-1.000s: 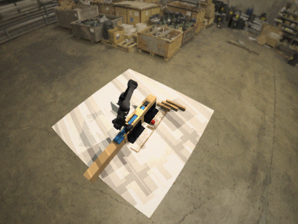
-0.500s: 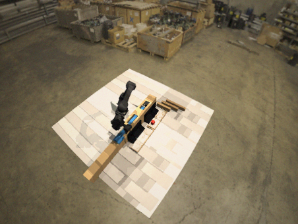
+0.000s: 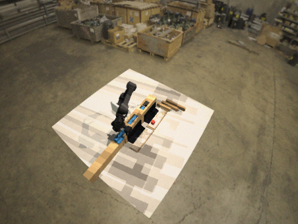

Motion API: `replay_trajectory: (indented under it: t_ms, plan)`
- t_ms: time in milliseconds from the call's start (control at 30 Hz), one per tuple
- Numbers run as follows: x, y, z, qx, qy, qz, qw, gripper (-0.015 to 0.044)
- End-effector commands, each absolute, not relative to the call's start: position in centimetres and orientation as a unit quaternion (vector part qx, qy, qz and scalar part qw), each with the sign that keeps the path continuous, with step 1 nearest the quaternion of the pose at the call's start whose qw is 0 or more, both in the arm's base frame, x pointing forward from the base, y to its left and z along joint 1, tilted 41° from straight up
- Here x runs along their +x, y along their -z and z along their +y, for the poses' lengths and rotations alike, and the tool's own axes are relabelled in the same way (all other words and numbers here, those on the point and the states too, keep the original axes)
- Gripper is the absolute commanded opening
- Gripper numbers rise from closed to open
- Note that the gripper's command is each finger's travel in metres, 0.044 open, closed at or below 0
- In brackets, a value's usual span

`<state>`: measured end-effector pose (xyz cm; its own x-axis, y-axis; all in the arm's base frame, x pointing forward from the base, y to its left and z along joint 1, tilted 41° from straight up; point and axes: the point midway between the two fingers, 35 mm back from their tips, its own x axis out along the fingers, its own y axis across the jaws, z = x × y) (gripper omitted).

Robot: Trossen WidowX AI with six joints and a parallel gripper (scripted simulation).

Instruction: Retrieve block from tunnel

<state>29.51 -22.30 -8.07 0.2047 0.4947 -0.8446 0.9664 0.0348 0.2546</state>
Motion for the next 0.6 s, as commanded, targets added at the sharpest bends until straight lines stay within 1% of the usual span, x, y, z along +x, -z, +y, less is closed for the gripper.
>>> replay_trajectory:
  t_ms: [0,100,567]
  plan:
    - [29.52,8.55,-21.86,0.642,0.269,0.570,0.437,0.0440]
    - [29.50,8.91,-21.53,0.642,0.269,0.570,0.436,0.0440]
    - [29.50,8.55,-21.87,0.641,0.269,0.570,0.438,0.0072]
